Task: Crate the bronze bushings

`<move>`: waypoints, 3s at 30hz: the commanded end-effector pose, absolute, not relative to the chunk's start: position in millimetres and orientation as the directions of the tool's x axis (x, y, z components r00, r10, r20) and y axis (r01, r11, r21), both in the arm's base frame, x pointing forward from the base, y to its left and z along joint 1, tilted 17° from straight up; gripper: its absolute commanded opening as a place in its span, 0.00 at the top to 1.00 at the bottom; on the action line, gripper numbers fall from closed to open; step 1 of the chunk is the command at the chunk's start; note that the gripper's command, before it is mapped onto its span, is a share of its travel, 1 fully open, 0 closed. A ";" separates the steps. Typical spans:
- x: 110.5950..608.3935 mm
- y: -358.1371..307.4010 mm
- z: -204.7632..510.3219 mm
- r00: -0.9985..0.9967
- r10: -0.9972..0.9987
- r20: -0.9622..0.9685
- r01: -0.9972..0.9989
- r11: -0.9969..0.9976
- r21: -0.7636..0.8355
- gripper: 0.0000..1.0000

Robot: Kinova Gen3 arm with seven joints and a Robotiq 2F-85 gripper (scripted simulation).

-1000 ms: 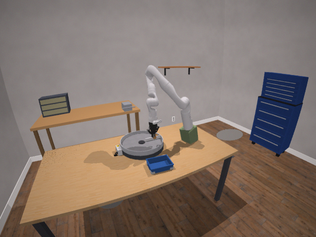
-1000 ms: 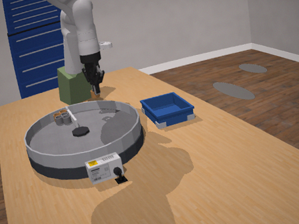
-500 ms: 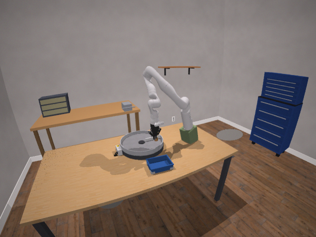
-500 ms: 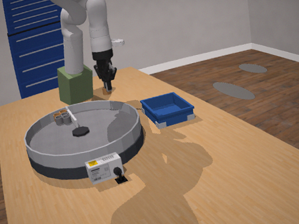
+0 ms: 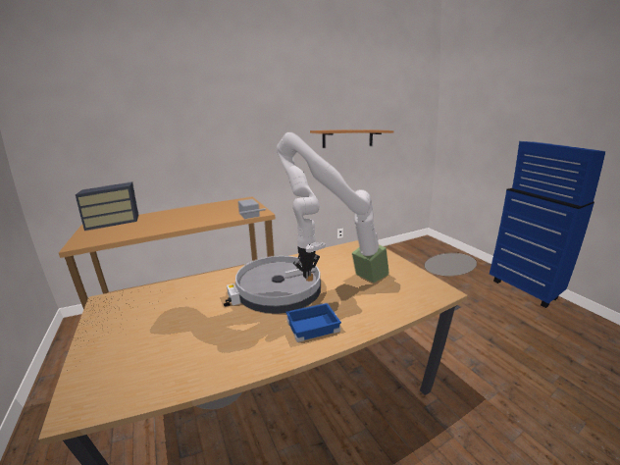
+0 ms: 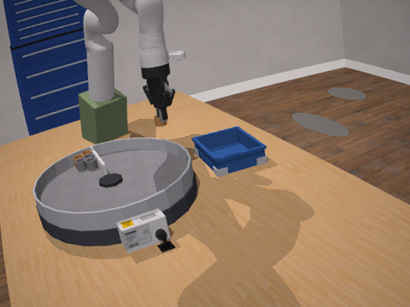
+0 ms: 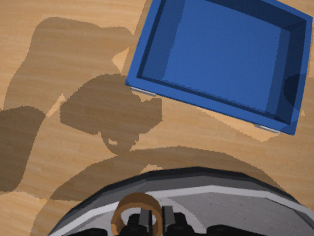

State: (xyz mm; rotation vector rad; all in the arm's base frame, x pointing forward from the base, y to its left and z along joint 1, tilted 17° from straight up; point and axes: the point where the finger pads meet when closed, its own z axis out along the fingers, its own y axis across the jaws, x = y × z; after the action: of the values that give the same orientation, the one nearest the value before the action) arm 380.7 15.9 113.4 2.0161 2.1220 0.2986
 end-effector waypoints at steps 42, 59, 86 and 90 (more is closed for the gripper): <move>410.1 143.7 124.6 -0.095 0.995 -0.012 0.953 0.094 0.287 1.00; 407.3 151.8 124.3 -0.113 0.994 -0.010 0.952 0.111 0.286 1.00; 420.6 152.5 80.4 -0.112 0.994 -0.010 0.952 0.111 0.286 1.00; 420.6 152.5 80.4 -0.112 0.994 -0.010 0.952 0.111 0.286 1.00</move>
State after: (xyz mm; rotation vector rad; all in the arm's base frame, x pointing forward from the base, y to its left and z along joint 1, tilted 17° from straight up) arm 421.5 150.4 81.2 1.9488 2.1771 0.3090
